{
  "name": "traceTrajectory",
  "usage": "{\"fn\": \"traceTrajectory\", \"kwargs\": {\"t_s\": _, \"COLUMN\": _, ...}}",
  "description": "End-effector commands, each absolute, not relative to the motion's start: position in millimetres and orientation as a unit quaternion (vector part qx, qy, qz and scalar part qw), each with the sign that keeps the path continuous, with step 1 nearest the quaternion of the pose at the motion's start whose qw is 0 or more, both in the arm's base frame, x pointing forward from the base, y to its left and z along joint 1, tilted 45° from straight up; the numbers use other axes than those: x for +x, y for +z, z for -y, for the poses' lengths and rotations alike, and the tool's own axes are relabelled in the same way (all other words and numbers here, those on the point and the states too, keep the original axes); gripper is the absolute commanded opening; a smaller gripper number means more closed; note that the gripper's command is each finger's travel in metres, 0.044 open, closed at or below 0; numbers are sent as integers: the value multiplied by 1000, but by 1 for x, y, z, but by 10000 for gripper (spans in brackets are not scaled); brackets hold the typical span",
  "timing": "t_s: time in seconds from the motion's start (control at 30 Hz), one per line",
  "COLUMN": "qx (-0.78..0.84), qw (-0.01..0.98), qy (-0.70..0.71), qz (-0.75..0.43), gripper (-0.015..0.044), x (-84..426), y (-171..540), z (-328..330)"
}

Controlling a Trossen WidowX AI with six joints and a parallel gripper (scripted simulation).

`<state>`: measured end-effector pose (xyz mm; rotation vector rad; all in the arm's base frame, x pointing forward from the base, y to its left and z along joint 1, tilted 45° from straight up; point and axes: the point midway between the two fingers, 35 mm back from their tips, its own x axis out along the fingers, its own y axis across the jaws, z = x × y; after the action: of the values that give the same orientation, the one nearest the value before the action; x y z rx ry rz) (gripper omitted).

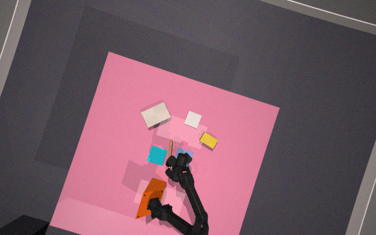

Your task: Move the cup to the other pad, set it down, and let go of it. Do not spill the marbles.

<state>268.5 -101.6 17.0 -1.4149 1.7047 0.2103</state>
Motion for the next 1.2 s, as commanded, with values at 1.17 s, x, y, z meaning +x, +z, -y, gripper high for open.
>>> {"fn": "traceTrajectory", "kwargs": {"t_s": 1.17, "qx": -573, "qw": 437, "qy": 86, "qz": -688, "gripper": 0, "x": 266, "y": 52, "z": 62}}
